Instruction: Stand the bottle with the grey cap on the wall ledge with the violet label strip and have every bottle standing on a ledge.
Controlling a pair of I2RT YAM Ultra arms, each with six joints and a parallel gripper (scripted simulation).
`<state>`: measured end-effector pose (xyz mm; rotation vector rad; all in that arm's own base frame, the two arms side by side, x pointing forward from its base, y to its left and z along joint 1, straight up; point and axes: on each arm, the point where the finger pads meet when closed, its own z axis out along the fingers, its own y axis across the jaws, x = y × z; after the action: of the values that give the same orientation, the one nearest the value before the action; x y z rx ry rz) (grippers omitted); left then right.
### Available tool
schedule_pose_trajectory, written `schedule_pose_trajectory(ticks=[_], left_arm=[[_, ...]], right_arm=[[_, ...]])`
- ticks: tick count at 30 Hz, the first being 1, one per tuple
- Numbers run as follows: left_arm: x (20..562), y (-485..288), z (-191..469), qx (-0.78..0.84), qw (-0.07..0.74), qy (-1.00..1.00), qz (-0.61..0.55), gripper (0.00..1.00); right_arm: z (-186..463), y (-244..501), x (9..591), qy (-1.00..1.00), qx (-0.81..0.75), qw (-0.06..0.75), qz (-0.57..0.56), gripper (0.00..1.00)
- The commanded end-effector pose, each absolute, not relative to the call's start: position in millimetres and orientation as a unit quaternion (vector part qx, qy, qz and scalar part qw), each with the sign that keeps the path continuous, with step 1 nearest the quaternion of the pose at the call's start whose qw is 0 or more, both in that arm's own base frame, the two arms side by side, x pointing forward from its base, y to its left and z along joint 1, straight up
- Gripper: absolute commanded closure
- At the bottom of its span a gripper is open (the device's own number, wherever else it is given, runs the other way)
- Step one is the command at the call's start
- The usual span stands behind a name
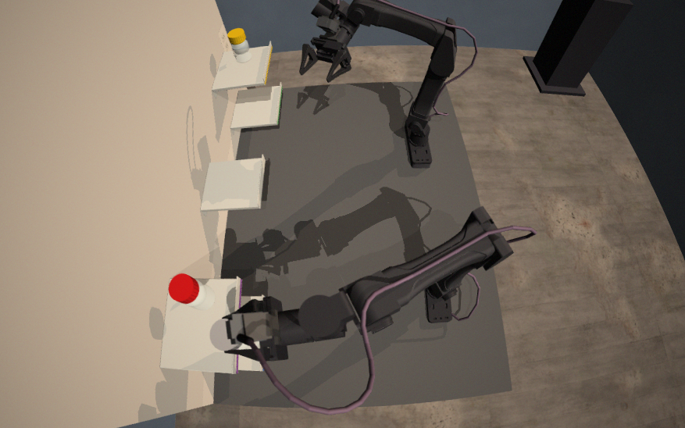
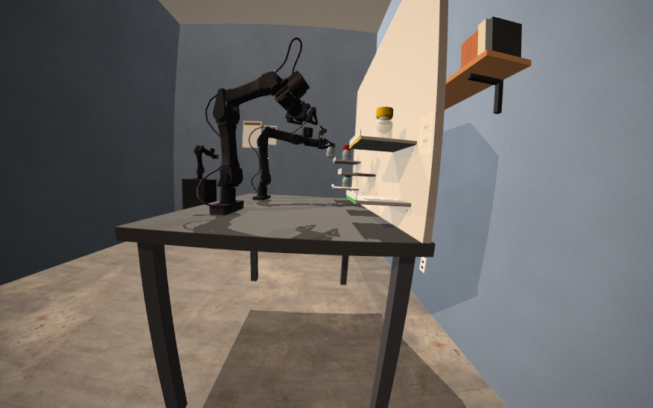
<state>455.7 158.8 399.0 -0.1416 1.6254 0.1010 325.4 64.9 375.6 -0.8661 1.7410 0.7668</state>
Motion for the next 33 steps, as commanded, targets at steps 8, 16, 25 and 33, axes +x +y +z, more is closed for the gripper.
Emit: schedule_pose_trajectory(ticks=[8, 16, 25, 33], left_arm=[[440, 153, 452, -0.056, 0.717, 0.692, 0.06, 0.5], [437, 153, 469, -0.056, 0.726, 0.682, 0.066, 0.5], [460, 157, 465, -0.056, 0.729, 0.679, 0.068, 0.5], [487, 162, 466, -0.053, 0.735, 0.672, 0.071, 0.5]], right_arm=[[388, 67, 322, 0.71, -0.365, 0.51, 0.319, 0.12], [388, 67, 322, 0.71, -0.365, 0.51, 0.319, 0.12], [388, 67, 322, 0.71, -0.365, 0.51, 0.319, 0.12], [388, 67, 322, 0.71, -0.365, 0.51, 0.319, 0.12]])
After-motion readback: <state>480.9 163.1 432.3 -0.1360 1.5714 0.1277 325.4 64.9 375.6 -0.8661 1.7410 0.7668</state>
